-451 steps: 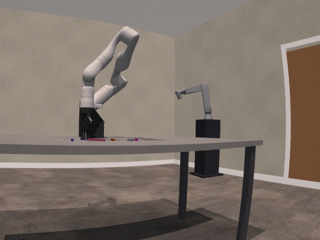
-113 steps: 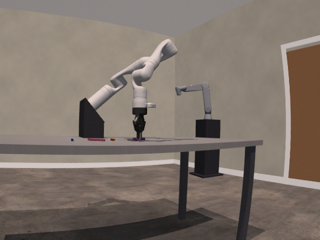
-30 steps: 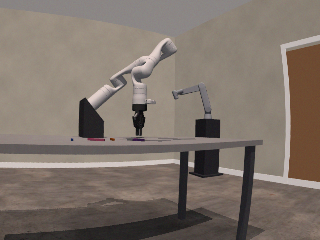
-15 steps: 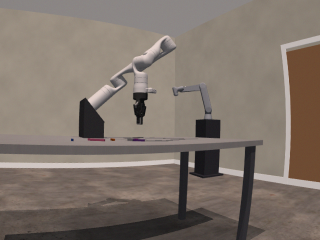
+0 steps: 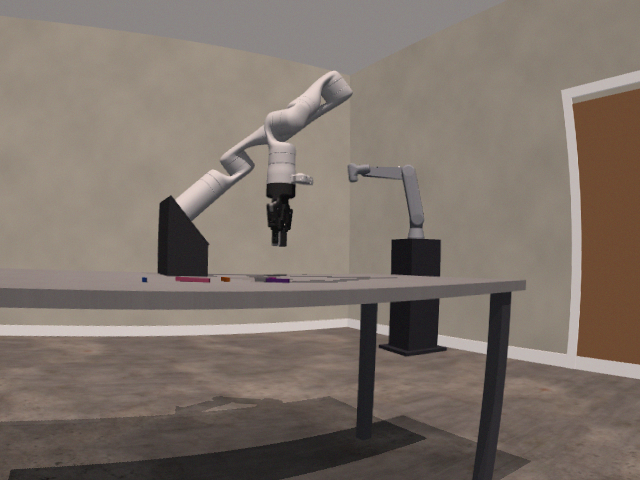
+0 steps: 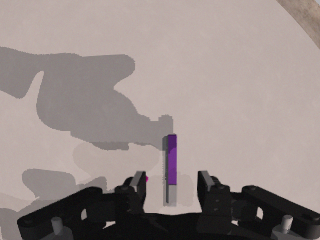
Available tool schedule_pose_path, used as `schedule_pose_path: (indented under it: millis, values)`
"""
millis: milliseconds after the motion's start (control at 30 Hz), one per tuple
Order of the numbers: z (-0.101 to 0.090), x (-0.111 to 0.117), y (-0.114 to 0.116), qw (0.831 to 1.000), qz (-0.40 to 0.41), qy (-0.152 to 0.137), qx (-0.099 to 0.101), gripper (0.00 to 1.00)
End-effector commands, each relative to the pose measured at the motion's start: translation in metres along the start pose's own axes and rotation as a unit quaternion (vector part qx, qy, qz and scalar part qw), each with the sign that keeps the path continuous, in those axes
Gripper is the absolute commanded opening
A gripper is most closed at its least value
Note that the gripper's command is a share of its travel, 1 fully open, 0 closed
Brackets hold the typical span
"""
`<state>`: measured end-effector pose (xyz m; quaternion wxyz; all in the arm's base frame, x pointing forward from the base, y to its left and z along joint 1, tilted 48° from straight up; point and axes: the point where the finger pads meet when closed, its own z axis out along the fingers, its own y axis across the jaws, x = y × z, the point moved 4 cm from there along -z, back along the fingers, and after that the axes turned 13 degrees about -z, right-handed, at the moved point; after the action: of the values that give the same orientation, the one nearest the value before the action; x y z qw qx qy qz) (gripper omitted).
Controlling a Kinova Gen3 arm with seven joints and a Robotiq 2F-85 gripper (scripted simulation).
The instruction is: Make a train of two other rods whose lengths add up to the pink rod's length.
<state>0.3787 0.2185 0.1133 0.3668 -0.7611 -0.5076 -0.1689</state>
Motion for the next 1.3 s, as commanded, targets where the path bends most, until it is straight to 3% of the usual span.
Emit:
schedule_pose_path:
  millis: [0,500,1000,1267]
  values:
    - [-0.004,0.0,0.002,1.0,0.002,0.001,-0.001,1.0]
    - [-0.009,0.002,0.0,1.0,0.001,0.004,0.002,1.0]
    - [-0.079,0.001,0.0,1.0,0.001,0.003,0.002,1.0]
    - [-0.093,0.0,0.002,1.0,0.001,0.001,-0.002,1.0]
